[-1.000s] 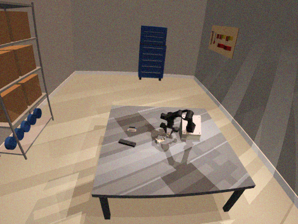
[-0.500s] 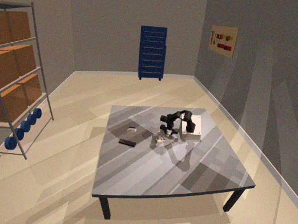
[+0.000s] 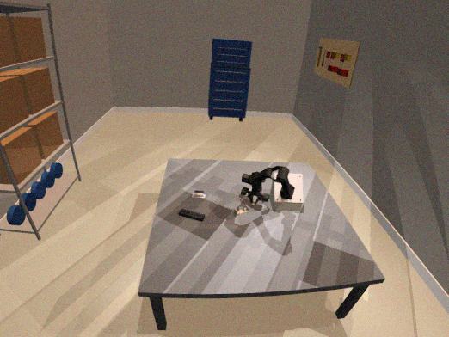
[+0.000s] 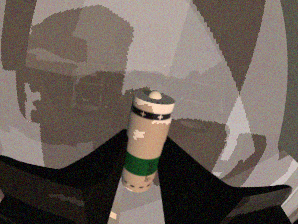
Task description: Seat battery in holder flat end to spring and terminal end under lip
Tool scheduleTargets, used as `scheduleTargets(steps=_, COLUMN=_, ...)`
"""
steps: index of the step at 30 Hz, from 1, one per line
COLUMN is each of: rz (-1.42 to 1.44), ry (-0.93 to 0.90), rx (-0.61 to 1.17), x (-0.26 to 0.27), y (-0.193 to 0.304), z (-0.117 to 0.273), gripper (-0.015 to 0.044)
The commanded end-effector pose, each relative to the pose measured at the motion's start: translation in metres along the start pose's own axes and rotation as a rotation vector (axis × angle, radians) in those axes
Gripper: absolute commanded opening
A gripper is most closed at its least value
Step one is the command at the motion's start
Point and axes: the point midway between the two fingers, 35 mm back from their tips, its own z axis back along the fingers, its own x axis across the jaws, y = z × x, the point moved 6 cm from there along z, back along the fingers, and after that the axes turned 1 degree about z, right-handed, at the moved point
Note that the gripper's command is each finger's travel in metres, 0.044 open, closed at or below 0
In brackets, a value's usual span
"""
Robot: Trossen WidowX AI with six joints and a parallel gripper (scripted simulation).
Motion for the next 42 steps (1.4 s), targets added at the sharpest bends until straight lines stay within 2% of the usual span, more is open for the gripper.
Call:
scheduleTargets(steps=1, rz=0.007, ry=-0.009, rx=-0.001, x=0.002, y=-0.001, z=0.014, gripper=0.0075)
scheduleTargets(steps=7, rz=-0.005, ry=0.000, rx=0.002, x=0.001, y=0.000, z=0.048, gripper=0.0075)
scheduleTargets(steps=12, rz=0.032, ry=0.000, rx=0.002, x=0.002, y=0.002, z=0.050, gripper=0.0075)
scheduleTargets(steps=42, rz=1.747, ry=-0.006, rx=-0.015, x=0.043, y=0.076, z=0.070, gripper=0.0075)
